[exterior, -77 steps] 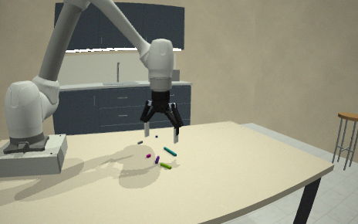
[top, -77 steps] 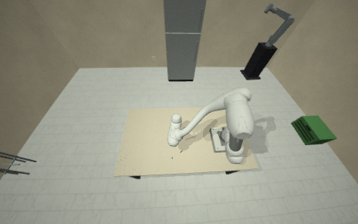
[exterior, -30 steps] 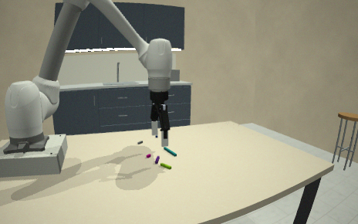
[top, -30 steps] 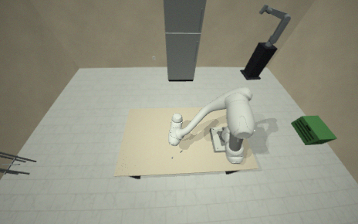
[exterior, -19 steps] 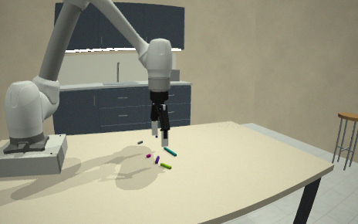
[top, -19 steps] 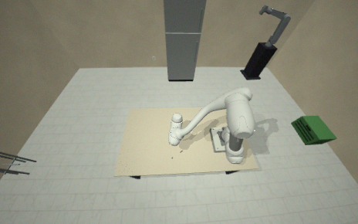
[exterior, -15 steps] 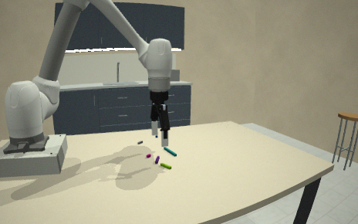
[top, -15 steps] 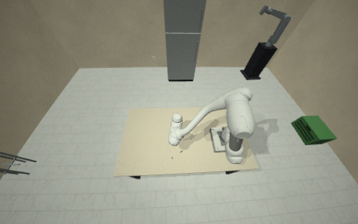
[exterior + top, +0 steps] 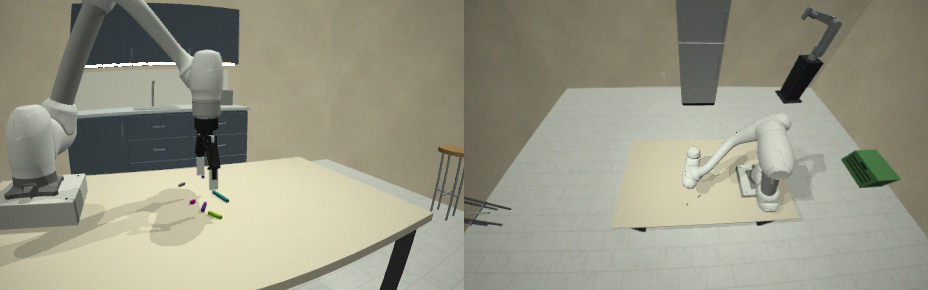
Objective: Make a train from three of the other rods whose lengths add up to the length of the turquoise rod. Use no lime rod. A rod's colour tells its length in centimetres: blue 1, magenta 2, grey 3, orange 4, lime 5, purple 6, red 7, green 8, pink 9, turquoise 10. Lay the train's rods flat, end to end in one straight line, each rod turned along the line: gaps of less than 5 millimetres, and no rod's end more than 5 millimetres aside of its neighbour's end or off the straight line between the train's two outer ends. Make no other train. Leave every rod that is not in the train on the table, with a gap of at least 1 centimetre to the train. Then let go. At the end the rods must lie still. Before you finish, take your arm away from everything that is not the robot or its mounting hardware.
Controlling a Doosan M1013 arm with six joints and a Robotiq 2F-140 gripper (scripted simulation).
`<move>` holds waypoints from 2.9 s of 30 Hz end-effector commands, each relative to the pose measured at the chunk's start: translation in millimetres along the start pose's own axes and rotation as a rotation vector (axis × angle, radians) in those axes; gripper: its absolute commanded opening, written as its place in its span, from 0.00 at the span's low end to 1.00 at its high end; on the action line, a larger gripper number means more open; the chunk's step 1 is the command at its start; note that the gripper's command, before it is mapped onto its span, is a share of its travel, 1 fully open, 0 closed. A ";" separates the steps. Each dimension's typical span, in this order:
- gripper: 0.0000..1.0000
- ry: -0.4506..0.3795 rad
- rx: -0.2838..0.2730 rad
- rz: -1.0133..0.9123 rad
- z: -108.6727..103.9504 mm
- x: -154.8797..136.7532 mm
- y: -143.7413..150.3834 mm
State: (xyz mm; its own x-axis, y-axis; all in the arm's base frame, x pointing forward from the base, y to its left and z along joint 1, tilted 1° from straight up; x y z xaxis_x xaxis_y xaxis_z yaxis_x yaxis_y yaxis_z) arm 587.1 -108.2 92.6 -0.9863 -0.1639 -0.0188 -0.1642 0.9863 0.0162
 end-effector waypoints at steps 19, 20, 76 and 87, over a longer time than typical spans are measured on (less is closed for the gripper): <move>1.00 0.003 0.003 0.000 1.1 3.3 0.5; 1.00 0.003 0.003 0.000 1.1 3.3 0.5; 1.00 0.004 0.001 -0.863 -4.4 -34.2 49.2; 1.00 0.004 0.000 -1.325 -7.3 -52.4 77.4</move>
State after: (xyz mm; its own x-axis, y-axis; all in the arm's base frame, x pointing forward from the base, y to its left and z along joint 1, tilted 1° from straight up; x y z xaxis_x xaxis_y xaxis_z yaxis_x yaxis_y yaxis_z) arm 619.4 -31.3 99.8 -0.2093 -0.9778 -0.0111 -0.9778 0.2094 -0.0106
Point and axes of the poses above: the point where the finger pads meet when closed, its own z axis out along the fingers, its own y axis across the jaws, x = y × z, the point moved 8 cm from there along -z, back along the fingers, and after that the axes turned 15 degrees about -z, right-handed, at the moved point
